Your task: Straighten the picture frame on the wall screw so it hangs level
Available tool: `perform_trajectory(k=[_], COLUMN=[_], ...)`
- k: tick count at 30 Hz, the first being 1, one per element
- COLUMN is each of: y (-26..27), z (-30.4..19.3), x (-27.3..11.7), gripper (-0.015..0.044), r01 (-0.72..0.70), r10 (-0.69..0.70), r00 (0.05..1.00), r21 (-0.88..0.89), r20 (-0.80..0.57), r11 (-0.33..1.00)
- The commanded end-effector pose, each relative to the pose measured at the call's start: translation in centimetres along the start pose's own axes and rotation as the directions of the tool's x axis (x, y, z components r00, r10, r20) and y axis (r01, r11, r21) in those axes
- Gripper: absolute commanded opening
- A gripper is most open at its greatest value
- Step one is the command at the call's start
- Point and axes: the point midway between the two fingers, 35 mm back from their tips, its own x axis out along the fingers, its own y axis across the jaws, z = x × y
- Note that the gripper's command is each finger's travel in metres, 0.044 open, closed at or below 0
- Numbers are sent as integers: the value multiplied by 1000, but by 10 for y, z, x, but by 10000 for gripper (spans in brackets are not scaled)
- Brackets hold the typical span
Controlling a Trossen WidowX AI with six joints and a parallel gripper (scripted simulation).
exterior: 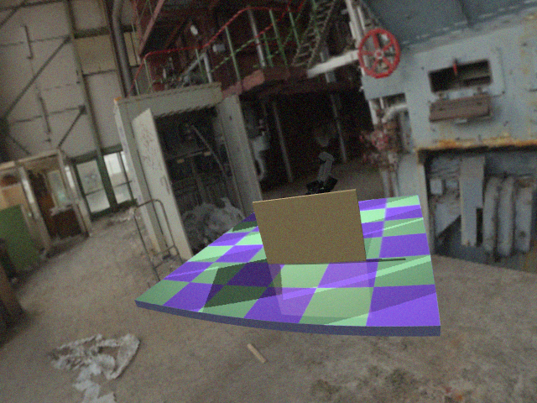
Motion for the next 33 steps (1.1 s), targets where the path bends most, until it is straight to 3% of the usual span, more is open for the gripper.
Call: perform_trajectory(k=[1, 20, 33], y=[-9, -8, -7], z=[1, -1, -1], x=[-4, 1, 72], gripper=[260, 260, 260], r01=[-11, -12, -14], r10=[12, 12, 14], r00=[1000, 1000, 1000], r21=[-58, -58, -60], r20=[4, 3, 0], r11=[998, 998, 998])
